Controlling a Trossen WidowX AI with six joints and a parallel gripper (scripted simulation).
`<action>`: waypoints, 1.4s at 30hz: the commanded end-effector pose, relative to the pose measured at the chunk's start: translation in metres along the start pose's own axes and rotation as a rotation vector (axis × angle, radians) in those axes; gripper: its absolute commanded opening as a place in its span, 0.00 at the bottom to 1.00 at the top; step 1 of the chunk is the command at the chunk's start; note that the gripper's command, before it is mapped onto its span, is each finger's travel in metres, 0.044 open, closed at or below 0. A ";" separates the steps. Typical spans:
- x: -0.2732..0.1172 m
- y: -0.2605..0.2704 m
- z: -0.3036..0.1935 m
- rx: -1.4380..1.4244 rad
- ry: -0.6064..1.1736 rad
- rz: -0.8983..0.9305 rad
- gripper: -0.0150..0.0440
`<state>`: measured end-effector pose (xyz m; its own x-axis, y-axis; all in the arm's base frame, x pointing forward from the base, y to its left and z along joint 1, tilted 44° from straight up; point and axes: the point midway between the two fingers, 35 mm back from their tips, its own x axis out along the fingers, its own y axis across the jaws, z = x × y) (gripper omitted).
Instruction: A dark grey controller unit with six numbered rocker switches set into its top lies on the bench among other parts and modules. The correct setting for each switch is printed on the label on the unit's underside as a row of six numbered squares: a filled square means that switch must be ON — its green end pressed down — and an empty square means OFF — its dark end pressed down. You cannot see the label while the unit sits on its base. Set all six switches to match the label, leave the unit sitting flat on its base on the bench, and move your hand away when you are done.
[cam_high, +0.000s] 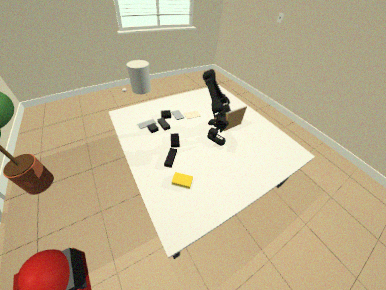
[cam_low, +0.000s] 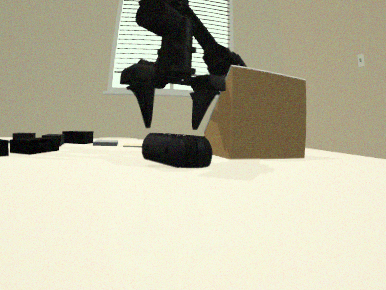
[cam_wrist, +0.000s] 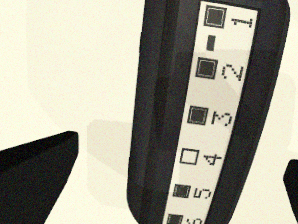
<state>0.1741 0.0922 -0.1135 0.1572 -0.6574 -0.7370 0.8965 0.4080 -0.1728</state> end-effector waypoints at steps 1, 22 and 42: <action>-0.001 -0.005 0.005 -0.020 -0.011 -0.010 1.00; -0.002 -0.003 0.004 -0.217 -0.004 -0.025 0.78; -0.013 0.009 -0.003 -1.790 0.139 -0.077 0.25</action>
<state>0.1768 0.1014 -0.1078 0.0475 -0.6930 -0.7194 -0.3522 0.6623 -0.6613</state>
